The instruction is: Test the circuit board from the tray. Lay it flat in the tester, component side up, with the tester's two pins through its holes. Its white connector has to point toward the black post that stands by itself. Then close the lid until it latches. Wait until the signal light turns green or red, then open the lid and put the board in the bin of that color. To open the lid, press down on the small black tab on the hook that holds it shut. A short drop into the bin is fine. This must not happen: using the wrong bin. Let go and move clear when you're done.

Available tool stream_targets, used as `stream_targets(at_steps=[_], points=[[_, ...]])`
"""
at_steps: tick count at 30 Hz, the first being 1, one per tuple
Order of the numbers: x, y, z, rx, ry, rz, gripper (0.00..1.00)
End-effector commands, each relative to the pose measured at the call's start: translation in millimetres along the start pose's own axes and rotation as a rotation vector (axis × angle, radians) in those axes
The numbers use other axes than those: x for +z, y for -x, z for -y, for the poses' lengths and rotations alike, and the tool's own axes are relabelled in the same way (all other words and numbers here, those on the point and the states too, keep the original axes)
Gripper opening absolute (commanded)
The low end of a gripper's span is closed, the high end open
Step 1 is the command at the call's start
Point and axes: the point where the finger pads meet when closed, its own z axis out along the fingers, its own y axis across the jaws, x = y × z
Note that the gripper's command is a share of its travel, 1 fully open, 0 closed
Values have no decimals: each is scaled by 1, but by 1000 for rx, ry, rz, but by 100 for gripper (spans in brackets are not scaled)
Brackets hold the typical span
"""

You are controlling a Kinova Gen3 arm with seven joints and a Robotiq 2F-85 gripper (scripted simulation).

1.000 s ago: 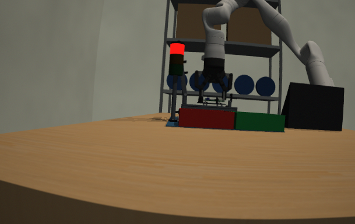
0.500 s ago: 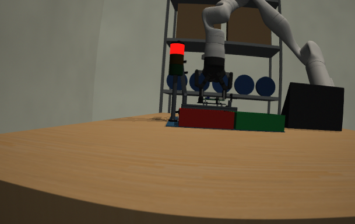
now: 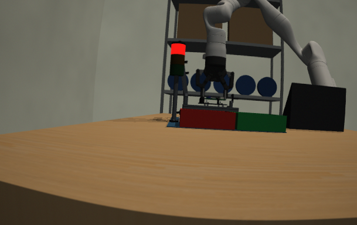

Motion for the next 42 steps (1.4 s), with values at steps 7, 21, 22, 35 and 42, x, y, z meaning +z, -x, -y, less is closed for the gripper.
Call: stream_targets(at_steps=[7,21,22,35,42], points=[[-3,0,1,0,-3,1,77],[-6,0,1,0,-3,1,77],[-6,0,1,0,-3,1,77],[-9,0,1,0,-3,1,77],[-22,0,1,0,-3,1,77]])
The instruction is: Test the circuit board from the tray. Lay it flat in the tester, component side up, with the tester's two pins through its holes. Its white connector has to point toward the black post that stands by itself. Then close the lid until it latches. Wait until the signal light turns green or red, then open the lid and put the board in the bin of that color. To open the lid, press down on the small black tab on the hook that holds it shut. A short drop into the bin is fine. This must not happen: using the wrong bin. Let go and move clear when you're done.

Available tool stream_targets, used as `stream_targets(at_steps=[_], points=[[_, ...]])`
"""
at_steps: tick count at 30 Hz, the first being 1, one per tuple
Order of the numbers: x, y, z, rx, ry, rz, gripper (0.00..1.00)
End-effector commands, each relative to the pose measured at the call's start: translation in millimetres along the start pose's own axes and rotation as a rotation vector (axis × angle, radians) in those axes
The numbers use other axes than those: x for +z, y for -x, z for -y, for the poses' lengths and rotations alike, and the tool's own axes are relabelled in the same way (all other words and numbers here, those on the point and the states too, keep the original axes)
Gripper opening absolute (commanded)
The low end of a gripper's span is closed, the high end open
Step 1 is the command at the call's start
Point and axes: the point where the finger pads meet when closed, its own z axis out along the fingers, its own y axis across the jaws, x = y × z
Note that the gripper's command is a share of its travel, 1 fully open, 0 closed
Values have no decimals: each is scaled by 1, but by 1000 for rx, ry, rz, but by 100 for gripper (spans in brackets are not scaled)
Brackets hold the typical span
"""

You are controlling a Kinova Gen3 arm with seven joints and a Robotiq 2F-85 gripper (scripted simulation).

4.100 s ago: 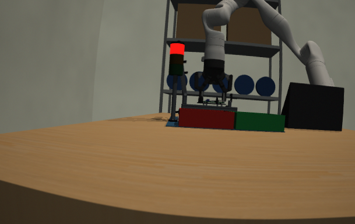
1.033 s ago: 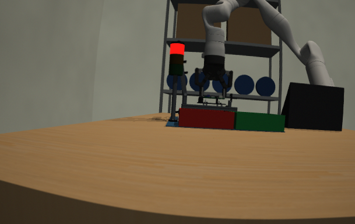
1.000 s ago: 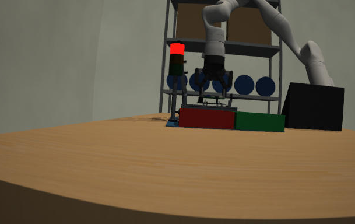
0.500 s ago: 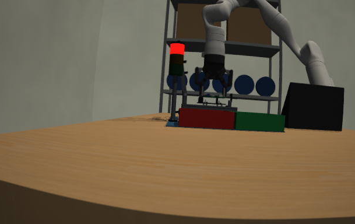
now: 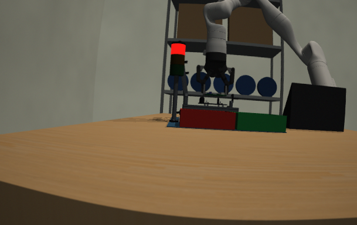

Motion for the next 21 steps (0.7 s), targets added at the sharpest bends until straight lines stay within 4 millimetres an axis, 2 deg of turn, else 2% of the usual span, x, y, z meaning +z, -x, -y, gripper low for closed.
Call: stream_targets(at_steps=[1,5,16,21], points=[[-11,1,3,1,-10,3,77],[-18,1,3,1,-10,3,77],[-60,0,2,1,-10,3,77],[-69,0,2,1,-10,3,77]])
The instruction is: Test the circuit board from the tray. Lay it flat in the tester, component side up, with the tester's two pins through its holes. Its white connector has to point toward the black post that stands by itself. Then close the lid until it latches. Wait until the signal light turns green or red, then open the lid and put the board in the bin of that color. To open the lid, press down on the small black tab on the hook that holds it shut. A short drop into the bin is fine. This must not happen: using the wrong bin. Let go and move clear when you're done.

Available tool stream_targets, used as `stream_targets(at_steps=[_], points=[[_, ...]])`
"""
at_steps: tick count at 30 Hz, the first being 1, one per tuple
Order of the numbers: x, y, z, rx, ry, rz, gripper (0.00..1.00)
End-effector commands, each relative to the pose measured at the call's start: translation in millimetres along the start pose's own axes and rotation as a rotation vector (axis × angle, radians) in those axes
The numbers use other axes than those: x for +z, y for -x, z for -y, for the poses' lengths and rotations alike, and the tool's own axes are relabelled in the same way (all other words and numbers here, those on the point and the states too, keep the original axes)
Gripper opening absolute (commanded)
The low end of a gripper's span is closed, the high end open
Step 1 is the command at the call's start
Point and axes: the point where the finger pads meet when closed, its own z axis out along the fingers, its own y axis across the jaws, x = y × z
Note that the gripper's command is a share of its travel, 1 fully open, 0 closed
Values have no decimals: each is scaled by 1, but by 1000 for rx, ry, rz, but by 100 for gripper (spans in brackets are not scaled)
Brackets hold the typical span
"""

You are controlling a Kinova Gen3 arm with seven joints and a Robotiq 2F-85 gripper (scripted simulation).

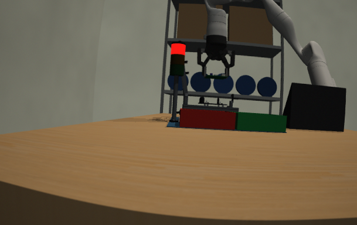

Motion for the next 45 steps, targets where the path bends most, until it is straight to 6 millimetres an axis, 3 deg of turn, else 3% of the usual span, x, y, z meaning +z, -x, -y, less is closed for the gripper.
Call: stream_targets(at_steps=[1,35,45], points=[[-6,0,2,2,-10,4,77],[-8,6,4,2,-10,4,77],[4,46,13,2,-10,4,77]])
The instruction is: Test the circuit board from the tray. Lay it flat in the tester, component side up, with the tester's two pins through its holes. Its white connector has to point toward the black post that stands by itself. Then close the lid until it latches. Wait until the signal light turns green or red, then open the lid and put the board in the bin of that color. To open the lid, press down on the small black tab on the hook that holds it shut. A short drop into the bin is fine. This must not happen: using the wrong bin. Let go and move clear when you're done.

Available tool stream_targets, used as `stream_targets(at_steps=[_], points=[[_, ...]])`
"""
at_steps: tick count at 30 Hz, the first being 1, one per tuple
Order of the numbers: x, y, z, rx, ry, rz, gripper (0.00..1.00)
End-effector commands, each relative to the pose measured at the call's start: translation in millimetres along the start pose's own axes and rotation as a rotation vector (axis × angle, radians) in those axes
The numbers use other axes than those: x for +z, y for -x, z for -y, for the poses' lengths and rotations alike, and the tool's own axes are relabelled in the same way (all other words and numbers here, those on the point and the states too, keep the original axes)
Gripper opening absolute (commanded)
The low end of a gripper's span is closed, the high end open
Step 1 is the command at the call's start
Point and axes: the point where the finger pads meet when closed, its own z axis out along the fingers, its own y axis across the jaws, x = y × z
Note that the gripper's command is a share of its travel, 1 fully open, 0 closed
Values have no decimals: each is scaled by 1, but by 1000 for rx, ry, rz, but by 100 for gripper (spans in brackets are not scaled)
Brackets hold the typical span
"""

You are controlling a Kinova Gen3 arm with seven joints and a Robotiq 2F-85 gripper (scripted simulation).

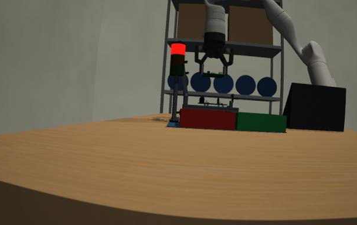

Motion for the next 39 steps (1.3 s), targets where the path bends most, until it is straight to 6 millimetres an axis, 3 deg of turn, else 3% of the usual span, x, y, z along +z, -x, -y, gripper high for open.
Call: stream_targets(at_steps=[1,5,7,16,22,32,39], points=[[8,20,2,-15,5,-7,77],[17,47,7,-15,5,-7,77],[17,47,7,-15,5,-7,77],[37,111,21,-15,5,-7,77],[47,143,27,-15,5,-7,77],[54,164,32,-15,5,-7,77],[55,168,32,-15,5,-7,77]])
